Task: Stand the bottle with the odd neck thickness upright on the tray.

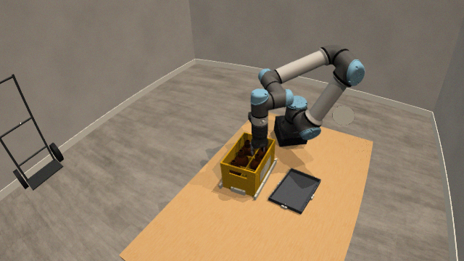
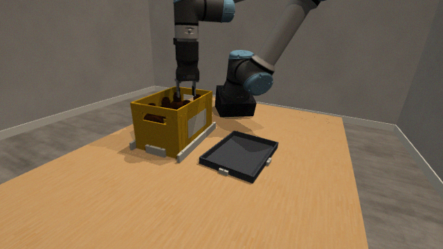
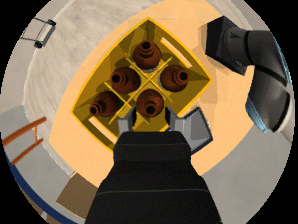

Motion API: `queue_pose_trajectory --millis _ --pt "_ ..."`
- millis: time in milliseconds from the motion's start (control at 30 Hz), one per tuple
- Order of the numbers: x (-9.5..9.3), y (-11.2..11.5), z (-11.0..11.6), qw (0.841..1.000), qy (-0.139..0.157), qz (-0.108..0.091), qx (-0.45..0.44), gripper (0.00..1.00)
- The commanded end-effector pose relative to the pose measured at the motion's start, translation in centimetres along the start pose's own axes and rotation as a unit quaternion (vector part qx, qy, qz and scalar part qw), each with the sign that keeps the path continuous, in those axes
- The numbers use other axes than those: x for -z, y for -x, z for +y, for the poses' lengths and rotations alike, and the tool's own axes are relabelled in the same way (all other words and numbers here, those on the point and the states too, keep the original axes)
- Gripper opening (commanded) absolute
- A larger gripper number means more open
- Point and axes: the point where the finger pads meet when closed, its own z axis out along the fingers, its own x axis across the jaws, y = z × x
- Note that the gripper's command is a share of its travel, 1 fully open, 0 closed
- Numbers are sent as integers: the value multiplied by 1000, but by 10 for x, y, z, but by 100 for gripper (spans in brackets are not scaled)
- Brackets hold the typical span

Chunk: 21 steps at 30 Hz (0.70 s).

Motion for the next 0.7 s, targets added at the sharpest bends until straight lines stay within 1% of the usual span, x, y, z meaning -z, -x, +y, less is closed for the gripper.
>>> queue_pose_trajectory --millis 0,667 --pt "0 0 0 1000 0 -1 0 100" --pt "-1 0 0 1000 0 -1 0 100"
